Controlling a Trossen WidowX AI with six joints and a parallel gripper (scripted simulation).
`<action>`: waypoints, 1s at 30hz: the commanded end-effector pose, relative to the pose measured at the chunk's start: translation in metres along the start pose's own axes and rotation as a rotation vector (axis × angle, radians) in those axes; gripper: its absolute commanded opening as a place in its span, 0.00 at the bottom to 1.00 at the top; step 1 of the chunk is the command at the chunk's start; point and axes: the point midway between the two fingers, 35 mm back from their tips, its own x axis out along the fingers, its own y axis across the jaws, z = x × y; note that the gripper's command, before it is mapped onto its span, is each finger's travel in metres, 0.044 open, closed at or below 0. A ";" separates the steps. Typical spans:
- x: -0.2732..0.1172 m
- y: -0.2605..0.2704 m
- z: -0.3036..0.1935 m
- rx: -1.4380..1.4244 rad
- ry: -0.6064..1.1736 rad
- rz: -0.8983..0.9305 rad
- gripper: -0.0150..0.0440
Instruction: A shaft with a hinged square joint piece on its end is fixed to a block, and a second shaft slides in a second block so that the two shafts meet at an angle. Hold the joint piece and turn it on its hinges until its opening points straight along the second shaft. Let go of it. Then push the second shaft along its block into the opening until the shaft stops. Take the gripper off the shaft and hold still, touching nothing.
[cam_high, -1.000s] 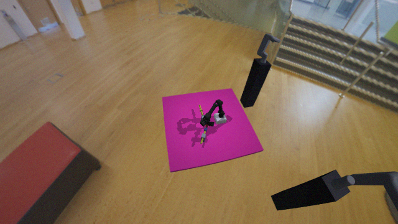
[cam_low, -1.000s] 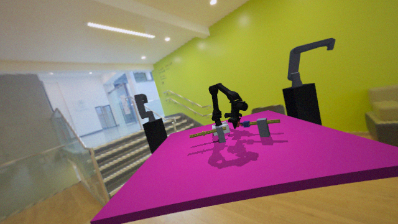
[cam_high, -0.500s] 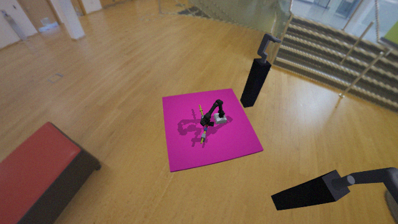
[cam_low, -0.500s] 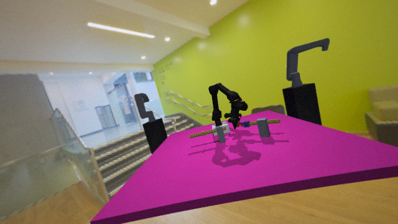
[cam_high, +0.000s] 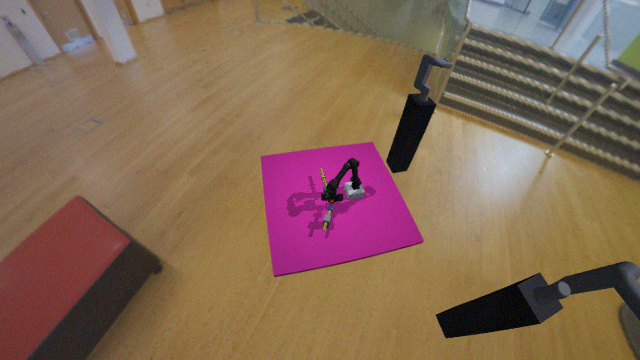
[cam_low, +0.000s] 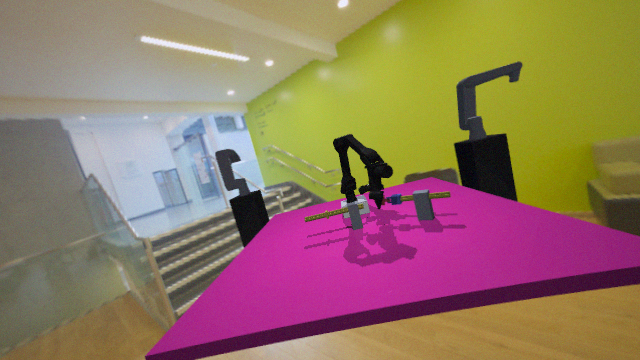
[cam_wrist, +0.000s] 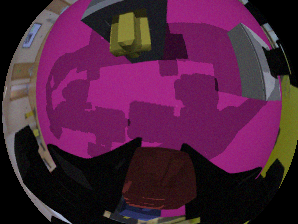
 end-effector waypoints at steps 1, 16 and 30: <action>0.002 0.003 0.000 -0.059 0.044 0.004 0.25; 0.007 0.012 -0.002 -0.235 0.159 -0.010 0.25; 0.007 0.011 -0.002 -0.232 0.156 -0.010 0.25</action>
